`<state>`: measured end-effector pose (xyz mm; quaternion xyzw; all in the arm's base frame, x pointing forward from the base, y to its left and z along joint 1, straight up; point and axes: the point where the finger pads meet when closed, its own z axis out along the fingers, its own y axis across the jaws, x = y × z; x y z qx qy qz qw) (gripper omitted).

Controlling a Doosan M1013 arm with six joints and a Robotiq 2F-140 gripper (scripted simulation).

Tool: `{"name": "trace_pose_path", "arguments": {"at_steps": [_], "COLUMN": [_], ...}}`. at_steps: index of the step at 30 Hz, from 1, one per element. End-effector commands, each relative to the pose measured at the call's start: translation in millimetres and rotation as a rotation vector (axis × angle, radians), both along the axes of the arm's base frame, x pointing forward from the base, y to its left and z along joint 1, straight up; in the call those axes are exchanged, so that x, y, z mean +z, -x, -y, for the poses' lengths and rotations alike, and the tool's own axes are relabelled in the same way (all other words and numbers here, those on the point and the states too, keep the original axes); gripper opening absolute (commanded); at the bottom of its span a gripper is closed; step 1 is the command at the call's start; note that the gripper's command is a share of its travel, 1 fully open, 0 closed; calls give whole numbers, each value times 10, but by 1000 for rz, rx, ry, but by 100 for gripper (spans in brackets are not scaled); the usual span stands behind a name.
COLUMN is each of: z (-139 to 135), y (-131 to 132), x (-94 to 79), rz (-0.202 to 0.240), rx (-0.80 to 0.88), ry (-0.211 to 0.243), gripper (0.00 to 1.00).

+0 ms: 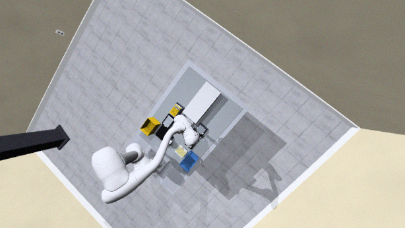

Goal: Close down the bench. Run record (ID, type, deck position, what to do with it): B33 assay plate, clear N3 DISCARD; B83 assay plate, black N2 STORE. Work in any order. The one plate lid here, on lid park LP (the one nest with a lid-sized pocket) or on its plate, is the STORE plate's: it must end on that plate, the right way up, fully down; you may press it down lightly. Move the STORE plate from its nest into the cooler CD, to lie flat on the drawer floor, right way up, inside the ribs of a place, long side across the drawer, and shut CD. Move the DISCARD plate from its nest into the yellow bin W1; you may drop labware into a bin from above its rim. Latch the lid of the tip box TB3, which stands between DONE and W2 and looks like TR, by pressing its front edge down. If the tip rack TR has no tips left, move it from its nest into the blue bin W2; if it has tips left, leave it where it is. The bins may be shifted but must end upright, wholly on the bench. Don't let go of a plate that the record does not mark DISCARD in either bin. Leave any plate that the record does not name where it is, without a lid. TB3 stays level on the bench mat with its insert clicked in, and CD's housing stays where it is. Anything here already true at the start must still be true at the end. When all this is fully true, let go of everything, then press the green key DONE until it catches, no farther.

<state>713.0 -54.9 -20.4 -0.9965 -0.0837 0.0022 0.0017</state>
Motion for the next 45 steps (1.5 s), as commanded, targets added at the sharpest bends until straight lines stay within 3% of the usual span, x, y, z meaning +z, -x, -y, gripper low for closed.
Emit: {"name": "trace_pose_path", "arguments": {"at_steps": [1,45], "z": [0,1], "y": [0,-3], "x": [50,557], "rz": [0,0], "rx": [0,0], "ry": [0,0], "gripper": [0,0]}}
